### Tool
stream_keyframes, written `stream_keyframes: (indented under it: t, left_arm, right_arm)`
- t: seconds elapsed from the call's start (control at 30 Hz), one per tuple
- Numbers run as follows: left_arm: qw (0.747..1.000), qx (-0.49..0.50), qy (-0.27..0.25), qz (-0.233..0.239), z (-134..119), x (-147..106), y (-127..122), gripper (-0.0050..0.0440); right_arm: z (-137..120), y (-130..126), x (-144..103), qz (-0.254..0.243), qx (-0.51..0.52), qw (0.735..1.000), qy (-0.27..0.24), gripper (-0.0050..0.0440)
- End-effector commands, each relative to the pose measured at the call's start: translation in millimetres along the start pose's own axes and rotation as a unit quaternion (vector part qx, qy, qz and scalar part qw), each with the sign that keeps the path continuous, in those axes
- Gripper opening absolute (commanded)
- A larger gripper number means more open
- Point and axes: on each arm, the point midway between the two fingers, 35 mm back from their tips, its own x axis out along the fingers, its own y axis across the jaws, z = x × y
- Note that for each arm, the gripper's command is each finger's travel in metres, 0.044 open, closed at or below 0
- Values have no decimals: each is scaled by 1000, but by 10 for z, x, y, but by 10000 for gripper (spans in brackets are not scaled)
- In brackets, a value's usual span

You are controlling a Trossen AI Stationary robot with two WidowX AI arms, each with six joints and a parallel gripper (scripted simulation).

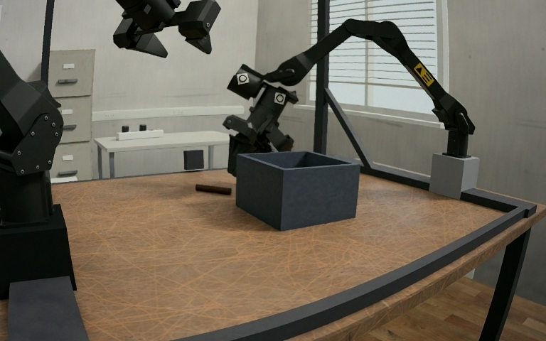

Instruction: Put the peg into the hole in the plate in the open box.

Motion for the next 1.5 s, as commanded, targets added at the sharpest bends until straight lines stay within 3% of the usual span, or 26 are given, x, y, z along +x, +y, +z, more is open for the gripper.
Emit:
stream_keyframes:
  t: [0.0, 0.5, 0.77, 1.0, 1.13, 1.37, 1.4, 1.47]
  left_arm:
    - [1000, -3, 15, -5, -110, 2, -78, 110]
    - [1000, -3, 15, -5, -119, 327, -75, 110]
    - [1000, -2, 11, -3, -89, 337, -49, 110]
    - [1000, -2, 11, -3, -88, 337, -50, 51]
    - [1000, -4, 16, -7, -127, 273, -89, 51]
    - [1000, -4, 16, -7, -127, 273, -89, 0]
    - [1000, -4, 16, -7, -127, 273, -89, 24]
    - [999, -7, 28, -13, -224, 148, -179, 25]
  right_arm:
    - [69, 1, -35, 0, 0, 1000, -11, 440]
    - [69, 1, -35, 0, 0, 1000, -11, 440]
    - [69, 1, -35, 0, 0, 1000, -11, 440]
    - [69, 1, -35, 0, 0, 1000, -11, 440]
    - [69, 1, -35, 0, 0, 1000, -11, 440]
    - [69, 1, -35, 0, 0, 1000, -11, 440]
    - [69, 1, -35, 0, 0, 1000, -11, 440]
    - [69, 1, -35, 0, 0, 1000, -11, 440]
